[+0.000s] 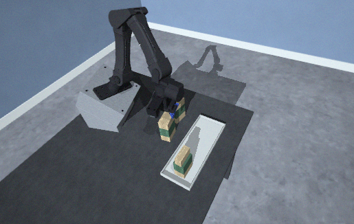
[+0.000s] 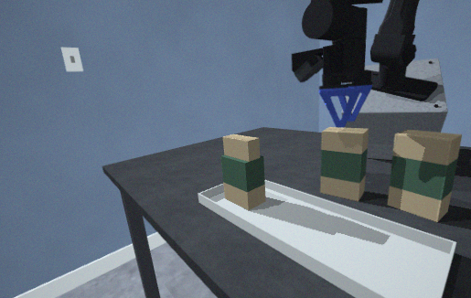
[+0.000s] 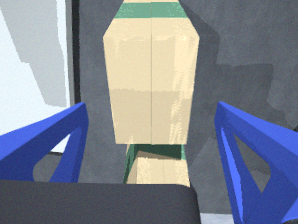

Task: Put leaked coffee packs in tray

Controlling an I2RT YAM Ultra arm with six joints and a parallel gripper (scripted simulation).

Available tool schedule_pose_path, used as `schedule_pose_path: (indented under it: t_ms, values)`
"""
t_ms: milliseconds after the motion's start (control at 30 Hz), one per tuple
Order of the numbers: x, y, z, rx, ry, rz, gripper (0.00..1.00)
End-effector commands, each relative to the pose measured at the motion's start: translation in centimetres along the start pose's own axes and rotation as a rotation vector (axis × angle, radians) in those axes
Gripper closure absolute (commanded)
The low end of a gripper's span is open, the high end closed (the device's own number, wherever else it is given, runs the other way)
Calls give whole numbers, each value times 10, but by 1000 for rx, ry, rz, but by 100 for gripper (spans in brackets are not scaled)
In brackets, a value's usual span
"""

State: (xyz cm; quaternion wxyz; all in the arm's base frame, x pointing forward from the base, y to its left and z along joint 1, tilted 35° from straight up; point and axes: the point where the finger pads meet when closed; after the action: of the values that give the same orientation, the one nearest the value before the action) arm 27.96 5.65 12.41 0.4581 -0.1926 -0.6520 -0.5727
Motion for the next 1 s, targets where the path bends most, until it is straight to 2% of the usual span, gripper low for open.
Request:
schedule_pose_path:
  t_ms: [0,400,567,733,967]
  values:
    - [2,5,-7,-4,-20,-16,21]
    - [1,5,-5,2,-16,-14,21]
    - [-9,-6,-2,-3,-3,18,21]
    - [-12,-6,-5,-18,-11,17,21]
    - [-28,-6,-1,-5,-2,18,21]
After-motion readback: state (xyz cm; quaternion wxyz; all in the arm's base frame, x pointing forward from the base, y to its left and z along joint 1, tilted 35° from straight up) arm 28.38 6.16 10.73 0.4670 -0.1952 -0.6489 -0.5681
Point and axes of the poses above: the point where the finger pads meet when closed, its own x axis back along the fingers, its own y axis across the jaws, z = x × y, and after that the axes turned 1 degree about x, right-handed
